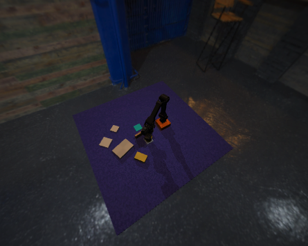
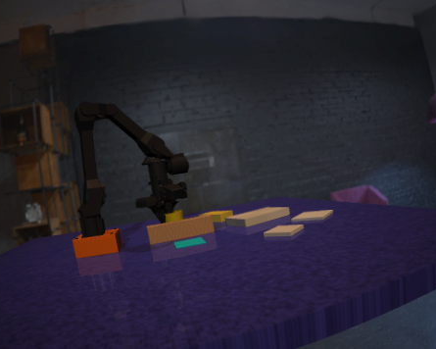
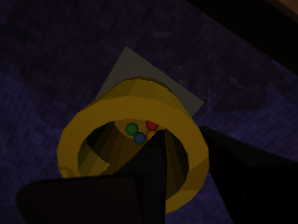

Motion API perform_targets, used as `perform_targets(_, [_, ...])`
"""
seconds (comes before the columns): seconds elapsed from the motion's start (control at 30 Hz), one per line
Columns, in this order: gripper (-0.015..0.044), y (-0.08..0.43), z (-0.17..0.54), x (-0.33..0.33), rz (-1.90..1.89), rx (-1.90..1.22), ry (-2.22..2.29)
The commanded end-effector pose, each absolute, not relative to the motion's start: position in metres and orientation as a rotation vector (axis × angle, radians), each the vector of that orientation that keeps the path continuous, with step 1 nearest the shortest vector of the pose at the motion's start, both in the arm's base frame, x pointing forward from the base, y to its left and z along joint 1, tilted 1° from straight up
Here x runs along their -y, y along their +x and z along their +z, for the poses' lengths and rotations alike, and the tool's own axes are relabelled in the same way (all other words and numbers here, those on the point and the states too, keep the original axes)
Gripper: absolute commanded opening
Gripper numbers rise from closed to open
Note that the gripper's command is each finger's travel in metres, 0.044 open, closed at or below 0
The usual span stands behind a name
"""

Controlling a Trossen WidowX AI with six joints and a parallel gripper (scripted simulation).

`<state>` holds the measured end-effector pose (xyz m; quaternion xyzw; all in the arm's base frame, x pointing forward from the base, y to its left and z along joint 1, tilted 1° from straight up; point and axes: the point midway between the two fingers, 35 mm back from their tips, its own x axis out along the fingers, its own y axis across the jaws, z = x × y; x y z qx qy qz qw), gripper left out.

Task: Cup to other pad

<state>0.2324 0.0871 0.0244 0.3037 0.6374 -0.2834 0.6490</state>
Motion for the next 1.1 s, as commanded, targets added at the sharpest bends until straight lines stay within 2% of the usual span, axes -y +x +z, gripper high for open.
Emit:
perform_targets(0.0, [0.0080,0.232,0.025,-0.087,-0.644,-1.448,0.691])
perform_targets(0.37, [0.0000,0.232,0.025,-0.087,-0.644,-1.448,0.691])
perform_targets(1.07, [0.0000,0.232,0.088,-0.087,-0.648,-1.449,0.691])
